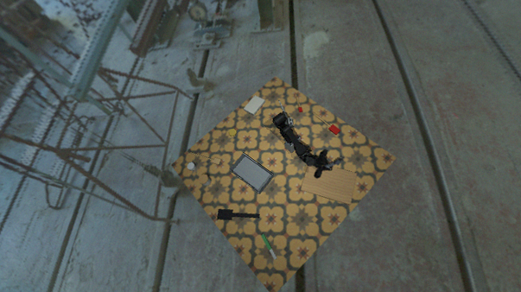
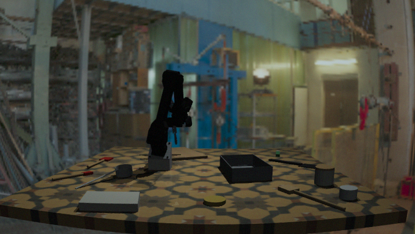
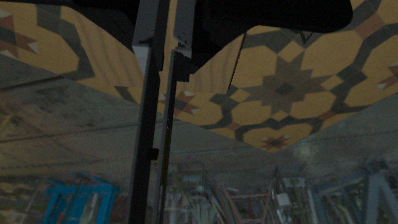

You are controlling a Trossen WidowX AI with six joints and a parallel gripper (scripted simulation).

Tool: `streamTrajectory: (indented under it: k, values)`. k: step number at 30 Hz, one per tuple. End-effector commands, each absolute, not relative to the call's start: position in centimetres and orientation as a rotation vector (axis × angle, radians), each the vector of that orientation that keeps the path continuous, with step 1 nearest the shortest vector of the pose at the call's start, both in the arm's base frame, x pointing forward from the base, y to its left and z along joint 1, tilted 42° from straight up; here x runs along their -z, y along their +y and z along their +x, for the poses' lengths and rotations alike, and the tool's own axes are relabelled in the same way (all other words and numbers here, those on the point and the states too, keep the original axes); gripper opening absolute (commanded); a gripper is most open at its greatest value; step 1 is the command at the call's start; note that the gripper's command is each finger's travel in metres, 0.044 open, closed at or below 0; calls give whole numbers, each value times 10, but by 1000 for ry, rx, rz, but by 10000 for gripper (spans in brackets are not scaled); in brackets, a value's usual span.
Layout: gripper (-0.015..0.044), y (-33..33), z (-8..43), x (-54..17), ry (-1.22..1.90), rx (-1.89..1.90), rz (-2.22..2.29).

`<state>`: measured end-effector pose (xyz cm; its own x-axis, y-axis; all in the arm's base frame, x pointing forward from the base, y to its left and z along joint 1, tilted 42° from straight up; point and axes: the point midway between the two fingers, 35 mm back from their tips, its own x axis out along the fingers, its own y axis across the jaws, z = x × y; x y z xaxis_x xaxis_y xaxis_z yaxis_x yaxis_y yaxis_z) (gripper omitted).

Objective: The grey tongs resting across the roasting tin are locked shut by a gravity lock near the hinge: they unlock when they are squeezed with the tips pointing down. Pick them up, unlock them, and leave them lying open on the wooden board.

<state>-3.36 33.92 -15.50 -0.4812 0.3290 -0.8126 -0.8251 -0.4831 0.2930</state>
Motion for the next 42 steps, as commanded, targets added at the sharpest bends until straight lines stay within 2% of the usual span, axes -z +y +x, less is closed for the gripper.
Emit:
streamTrajectory:
  k: [1,20,42]
  values:
    - [-150,342,-34,153,890,-2026,-898]
    - [-150,342,-34,154,896,-2024,-903]
    - [-150,367,-38,188,1094,-1905,-1164]
